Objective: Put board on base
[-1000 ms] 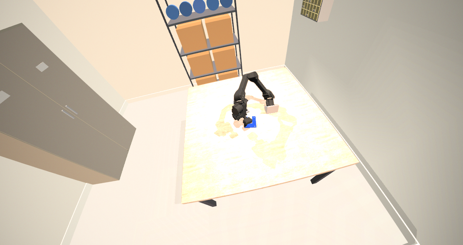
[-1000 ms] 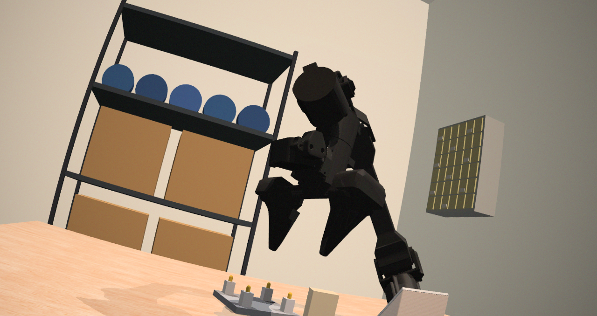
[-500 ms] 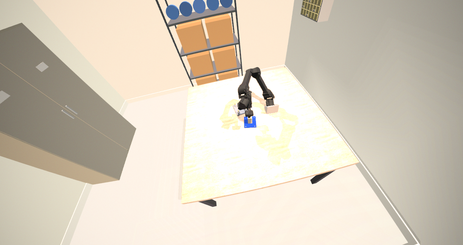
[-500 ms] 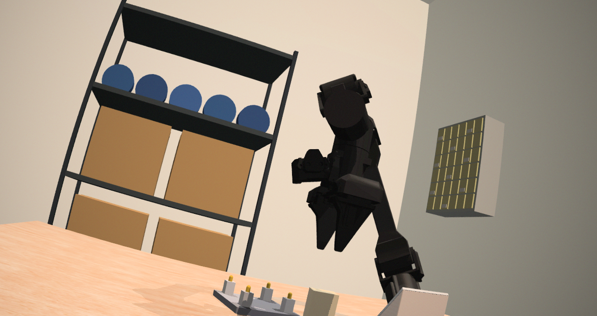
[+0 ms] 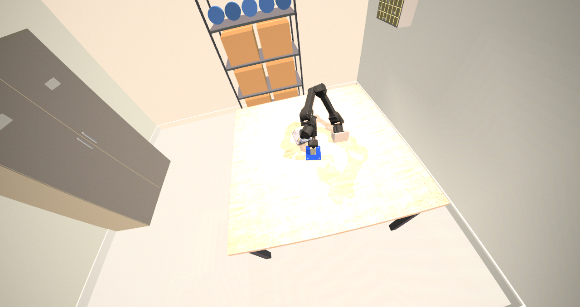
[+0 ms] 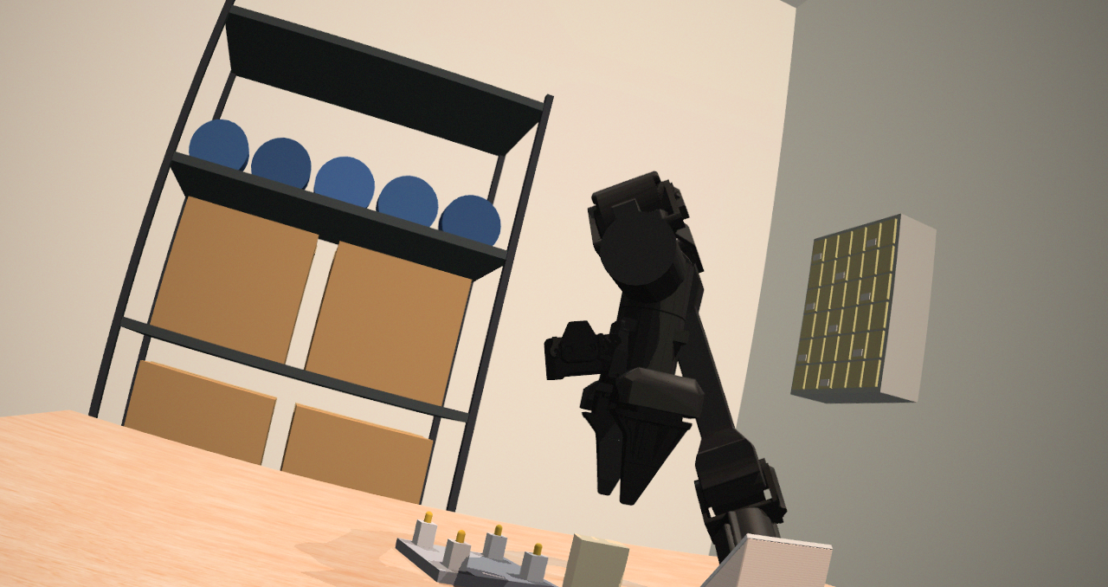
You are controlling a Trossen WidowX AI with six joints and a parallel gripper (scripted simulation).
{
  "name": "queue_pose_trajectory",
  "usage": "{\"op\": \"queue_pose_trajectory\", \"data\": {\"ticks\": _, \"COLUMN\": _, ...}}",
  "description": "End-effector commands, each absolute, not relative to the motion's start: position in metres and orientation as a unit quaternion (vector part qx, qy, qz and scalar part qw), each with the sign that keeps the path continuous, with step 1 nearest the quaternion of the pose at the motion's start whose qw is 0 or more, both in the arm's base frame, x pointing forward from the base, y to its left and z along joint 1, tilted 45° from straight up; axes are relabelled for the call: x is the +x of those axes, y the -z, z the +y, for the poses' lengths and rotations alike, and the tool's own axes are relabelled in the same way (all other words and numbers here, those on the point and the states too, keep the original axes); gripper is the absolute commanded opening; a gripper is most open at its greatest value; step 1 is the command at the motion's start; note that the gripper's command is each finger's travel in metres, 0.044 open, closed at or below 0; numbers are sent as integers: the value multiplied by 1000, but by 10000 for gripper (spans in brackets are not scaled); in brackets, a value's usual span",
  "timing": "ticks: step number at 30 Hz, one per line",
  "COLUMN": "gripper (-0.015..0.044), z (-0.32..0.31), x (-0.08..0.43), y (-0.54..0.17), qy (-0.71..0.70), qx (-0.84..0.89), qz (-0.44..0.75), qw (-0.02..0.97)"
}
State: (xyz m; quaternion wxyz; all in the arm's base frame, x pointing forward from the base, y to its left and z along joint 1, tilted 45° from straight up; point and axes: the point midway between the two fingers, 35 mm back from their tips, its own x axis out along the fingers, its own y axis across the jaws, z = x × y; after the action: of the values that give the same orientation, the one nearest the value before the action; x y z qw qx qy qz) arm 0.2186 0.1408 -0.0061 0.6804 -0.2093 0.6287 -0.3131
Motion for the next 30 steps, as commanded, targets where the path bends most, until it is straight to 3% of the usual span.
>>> {"op": "queue_pose_trajectory", "data": {"ticks": 1, "gripper": 440, "z": 135, "x": 219, "y": 11, "qy": 311, "qx": -212, "qz": 627, "qw": 682}}
{"op": "queue_pose_trajectory", "data": {"ticks": 30, "gripper": 440, "z": 103, "x": 223, "y": 47, "qy": 311, "qx": -212, "qz": 626, "qw": 683}}
